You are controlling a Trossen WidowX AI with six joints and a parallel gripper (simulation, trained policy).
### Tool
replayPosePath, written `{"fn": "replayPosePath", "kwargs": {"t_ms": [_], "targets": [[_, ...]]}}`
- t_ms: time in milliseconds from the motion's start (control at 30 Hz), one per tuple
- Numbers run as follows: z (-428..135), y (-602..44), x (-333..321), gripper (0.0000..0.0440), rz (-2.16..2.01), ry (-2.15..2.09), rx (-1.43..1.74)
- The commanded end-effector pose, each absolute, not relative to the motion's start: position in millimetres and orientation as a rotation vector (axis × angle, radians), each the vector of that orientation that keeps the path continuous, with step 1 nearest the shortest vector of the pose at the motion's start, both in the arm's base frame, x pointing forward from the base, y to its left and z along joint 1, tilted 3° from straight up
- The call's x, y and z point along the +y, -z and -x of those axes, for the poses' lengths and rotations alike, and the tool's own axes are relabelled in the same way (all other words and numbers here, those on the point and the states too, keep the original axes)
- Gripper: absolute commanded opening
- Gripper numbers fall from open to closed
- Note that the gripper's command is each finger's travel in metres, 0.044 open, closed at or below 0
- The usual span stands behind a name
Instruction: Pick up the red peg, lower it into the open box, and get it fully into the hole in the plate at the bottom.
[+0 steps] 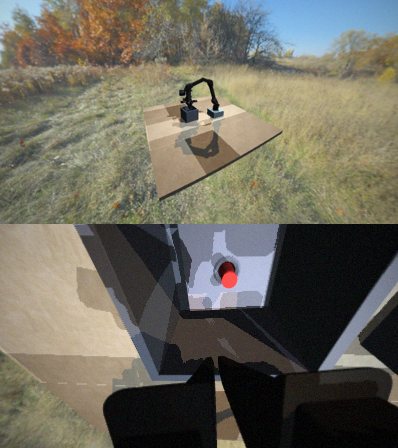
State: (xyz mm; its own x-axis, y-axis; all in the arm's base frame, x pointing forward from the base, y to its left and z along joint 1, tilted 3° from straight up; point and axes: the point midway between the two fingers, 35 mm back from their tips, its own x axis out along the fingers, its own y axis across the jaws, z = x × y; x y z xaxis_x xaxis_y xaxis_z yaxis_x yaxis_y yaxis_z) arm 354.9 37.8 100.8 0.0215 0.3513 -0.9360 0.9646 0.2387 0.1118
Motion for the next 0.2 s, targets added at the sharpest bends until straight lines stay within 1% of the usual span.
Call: {"fn": "replayPosePath", "kwargs": {"t_ms": [0,167], "targets": [[-363.6,-114.3,35.7,0.003,-1.324,0.727,1.514],[-373.6,-130.0,31.5,0.0039,-1.363,0.663,1.507]]}}
